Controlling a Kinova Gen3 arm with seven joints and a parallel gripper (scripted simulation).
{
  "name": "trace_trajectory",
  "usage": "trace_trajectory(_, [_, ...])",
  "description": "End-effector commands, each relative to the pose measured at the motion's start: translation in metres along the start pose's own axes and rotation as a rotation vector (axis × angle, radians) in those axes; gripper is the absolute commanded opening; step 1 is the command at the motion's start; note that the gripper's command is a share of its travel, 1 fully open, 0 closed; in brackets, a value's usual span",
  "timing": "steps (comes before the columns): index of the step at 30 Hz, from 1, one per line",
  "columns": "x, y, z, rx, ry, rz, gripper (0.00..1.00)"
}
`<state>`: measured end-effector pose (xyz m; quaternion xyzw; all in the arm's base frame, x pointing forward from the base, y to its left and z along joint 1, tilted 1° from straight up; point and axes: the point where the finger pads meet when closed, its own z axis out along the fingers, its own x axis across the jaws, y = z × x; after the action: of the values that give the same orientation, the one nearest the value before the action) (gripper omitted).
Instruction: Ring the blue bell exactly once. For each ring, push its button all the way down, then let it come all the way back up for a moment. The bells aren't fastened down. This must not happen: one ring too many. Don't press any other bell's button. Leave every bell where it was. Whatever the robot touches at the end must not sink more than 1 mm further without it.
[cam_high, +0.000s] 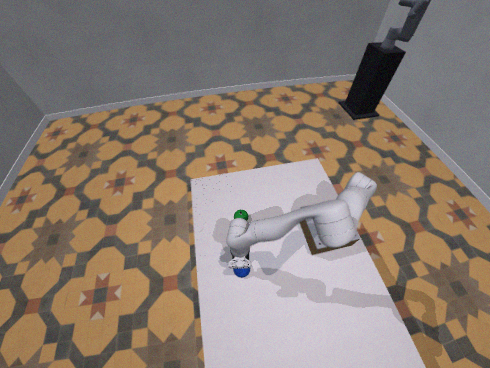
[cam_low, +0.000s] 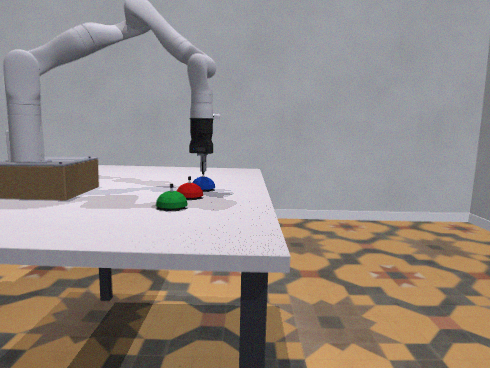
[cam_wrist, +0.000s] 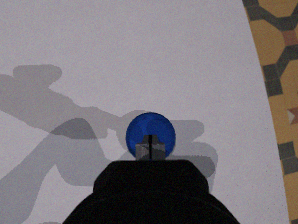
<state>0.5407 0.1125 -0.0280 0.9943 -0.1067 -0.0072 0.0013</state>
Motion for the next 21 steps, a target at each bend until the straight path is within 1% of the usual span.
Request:
trace_trajectory(1, [0.0003, 0.0002, -0.0004, 0.0, 0.001, 0.0, 0.17])
trace_trajectory(15, [0.0003, 0.0002, -0.0003, 0.0, 0.001, 0.0, 0.17])
trace_trajectory(21, [0.0003, 0.0002, 0.0036, 0.0, 0.001, 0.0, 0.17])
